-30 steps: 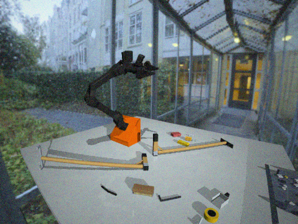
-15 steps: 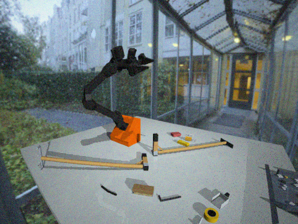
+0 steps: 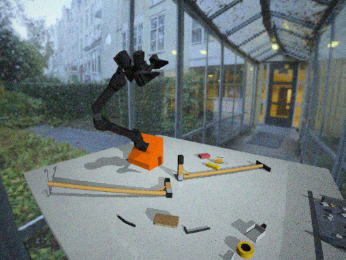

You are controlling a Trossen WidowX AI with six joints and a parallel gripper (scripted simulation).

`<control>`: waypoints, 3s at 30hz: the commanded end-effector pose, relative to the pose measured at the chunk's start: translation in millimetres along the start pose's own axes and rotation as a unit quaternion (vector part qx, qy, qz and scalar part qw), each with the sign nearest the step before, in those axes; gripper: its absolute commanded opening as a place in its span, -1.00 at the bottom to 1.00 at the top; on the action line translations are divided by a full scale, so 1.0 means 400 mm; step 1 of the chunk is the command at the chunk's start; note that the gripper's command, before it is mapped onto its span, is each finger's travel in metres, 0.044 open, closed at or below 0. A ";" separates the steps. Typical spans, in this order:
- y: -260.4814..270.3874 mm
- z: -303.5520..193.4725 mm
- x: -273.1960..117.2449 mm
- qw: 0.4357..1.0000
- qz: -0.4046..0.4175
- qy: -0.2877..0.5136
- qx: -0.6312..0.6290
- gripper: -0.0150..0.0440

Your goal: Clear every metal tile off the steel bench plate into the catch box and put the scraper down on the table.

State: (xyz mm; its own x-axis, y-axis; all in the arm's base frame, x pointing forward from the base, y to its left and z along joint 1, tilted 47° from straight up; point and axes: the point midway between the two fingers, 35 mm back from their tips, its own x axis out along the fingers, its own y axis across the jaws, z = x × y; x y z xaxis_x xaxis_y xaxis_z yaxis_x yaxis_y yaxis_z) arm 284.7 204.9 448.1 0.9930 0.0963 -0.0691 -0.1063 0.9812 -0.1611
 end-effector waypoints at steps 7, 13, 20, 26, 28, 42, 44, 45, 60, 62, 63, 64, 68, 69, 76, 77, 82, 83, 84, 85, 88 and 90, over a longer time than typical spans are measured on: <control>-0.111 0.103 -0.034 0.998 -0.031 -0.048 0.039 1.00; -0.182 0.159 -0.064 0.994 -0.052 -0.077 0.061 1.00; -0.266 0.219 -0.108 0.987 -0.078 -0.112 0.085 1.00; -0.338 0.265 -0.154 0.979 -0.101 -0.142 0.104 1.00; -0.362 0.280 -0.171 0.976 -0.108 -0.152 0.110 1.00; -0.525 0.365 -0.314 0.949 -0.163 -0.223 0.149 1.00; -0.547 0.375 -0.338 0.945 -0.171 -0.233 0.154 1.00; -0.558 0.379 -0.350 0.942 -0.175 -0.238 0.157 1.00; -0.709 0.430 -0.553 0.900 -0.235 -0.315 0.190 1.00; -0.726 0.434 -0.583 0.893 -0.242 -0.325 0.194 1.00; -0.735 0.435 -0.599 0.890 -0.246 -0.330 0.196 1.00; -0.743 0.437 -0.614 0.886 -0.250 -0.335 0.198 1.00; -0.776 0.441 -0.677 0.872 -0.266 -0.356 0.205 1.00; -0.783 0.442 -0.693 0.869 -0.270 -0.361 0.207 1.00; -0.831 0.441 -0.809 0.842 -0.297 -0.395 0.218 1.00; -0.837 0.440 -0.826 0.838 -0.300 -0.400 0.219 1.00; -0.865 0.433 -0.913 0.816 -0.319 -0.425 0.226 1.00; -0.869 0.431 -0.930 0.812 -0.323 -0.430 0.227 1.00; -0.874 0.429 -0.948 0.808 -0.326 -0.435 0.228 1.00; -0.878 0.427 -0.966 0.803 -0.330 -0.439 0.230 1.00; -0.890 0.419 -1.019 0.790 -0.341 -0.454 0.233 1.00; -0.897 0.413 -1.055 0.780 -0.348 -0.463 0.235 1.00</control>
State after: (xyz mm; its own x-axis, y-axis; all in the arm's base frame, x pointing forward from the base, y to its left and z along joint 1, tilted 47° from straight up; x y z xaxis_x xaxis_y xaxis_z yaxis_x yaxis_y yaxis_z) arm -67.0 -153.9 698.3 0.4743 -0.6044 0.6401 0.2898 0.7938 0.5347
